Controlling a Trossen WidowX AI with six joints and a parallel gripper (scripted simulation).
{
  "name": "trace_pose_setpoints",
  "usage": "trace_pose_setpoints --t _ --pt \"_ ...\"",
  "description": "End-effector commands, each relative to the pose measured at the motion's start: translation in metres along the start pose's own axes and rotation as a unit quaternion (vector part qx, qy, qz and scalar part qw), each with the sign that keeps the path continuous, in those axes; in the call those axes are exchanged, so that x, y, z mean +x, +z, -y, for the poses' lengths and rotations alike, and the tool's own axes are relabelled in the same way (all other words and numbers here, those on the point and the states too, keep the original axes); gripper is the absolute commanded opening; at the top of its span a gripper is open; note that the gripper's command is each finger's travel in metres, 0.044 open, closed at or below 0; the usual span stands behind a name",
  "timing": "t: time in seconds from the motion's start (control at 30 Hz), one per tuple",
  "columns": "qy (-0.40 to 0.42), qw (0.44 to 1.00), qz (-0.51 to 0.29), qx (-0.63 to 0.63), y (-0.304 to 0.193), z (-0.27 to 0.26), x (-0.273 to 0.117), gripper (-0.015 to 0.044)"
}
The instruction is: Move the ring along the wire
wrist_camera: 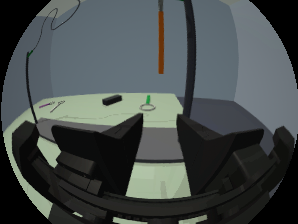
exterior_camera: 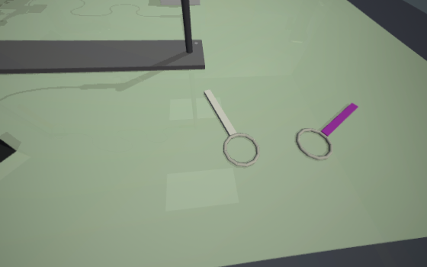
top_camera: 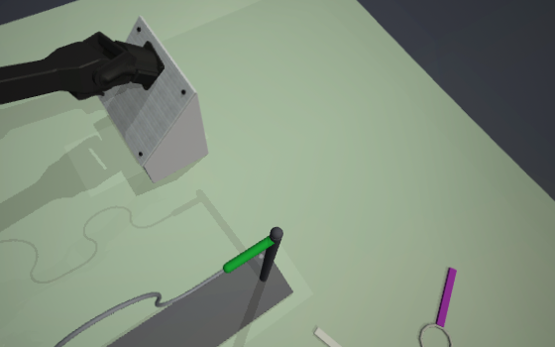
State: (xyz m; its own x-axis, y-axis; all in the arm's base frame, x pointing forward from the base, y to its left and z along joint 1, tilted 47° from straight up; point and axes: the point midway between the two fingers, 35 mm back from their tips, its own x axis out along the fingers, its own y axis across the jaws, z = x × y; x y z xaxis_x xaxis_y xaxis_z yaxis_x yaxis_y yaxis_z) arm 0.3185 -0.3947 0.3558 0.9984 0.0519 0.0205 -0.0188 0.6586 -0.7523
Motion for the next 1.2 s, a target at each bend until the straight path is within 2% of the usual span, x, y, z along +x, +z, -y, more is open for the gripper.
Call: trace_pose_setpoints --t 0.0,0.33,1.17 --pt "0.007 1.0 0.011 0.003 0.006 0.003 0.0 0.016" --pt "0.005 1.0 0.013 0.003 0.056 0.004 0.046 0.016" --pt "0.004 1.0 0.014 0.004 0.057 0.006 0.075 0.016"
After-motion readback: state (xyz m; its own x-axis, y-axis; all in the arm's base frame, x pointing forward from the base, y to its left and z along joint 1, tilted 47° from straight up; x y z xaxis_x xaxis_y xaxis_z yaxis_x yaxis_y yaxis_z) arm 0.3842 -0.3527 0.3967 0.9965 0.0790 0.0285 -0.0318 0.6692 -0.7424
